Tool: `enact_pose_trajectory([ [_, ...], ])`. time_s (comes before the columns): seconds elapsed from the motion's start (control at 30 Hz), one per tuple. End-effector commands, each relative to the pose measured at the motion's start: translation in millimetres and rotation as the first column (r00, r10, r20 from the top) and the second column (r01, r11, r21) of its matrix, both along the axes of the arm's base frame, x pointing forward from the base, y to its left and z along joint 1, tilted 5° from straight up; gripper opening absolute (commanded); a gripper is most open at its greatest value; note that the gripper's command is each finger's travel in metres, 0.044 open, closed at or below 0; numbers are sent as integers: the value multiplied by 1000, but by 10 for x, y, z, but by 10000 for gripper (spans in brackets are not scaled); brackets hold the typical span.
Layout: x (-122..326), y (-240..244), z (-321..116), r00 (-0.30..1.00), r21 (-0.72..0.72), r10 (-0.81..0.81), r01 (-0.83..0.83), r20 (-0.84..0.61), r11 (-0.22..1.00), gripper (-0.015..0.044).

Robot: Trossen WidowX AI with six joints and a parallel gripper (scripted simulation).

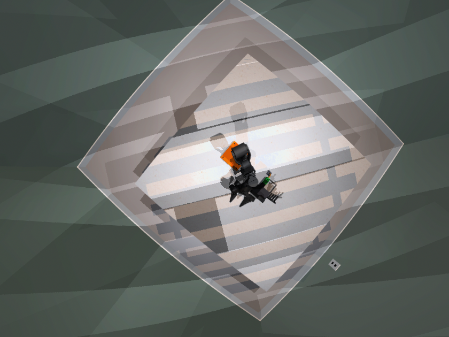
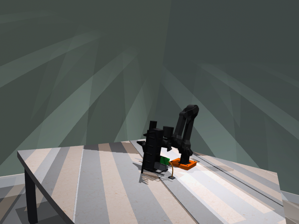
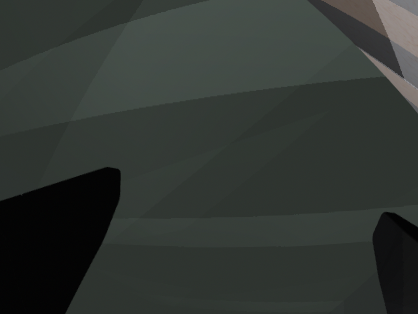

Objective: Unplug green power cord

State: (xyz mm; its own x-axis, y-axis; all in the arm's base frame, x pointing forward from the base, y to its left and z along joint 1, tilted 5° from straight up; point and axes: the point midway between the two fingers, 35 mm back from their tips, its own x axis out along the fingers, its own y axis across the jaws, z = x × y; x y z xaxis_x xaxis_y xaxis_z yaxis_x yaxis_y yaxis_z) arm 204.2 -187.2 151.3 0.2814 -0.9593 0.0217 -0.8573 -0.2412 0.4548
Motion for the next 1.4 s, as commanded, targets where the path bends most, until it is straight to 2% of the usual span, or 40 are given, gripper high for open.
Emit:
enact_pose_trajectory([
  [0.0, -4, -5, 1, 1000, 0, -2, 2, -1, 1000, 374],
  [0.13, -106, -115, 30, 998, -9, -60, 60, -32, 998, 269],
  [0.27, -34, -139, 30, 985, -33, -48, 43, -164, 999, 164],
  [0.33, -86, -201, 34, 970, -53, -78, 67, -230, 996, 160],
  [0.5, 35, -200, -7, 897, -92, -33, -8, -440, 996, 160],
  [0.7, 38, -311, 111, 842, -128, -79, 12, -534, 992, 160],
  [0.83, -100, -588, 178, 730, -139, -154, 82, -666, 987, 160],
  [1.07, -27, -718, 169, 554, -139, -139, 43, -821, 989, 160],
  [1.37, 475, -918, 778, 327, -168, -96, -198, -940, 966, 160],
])
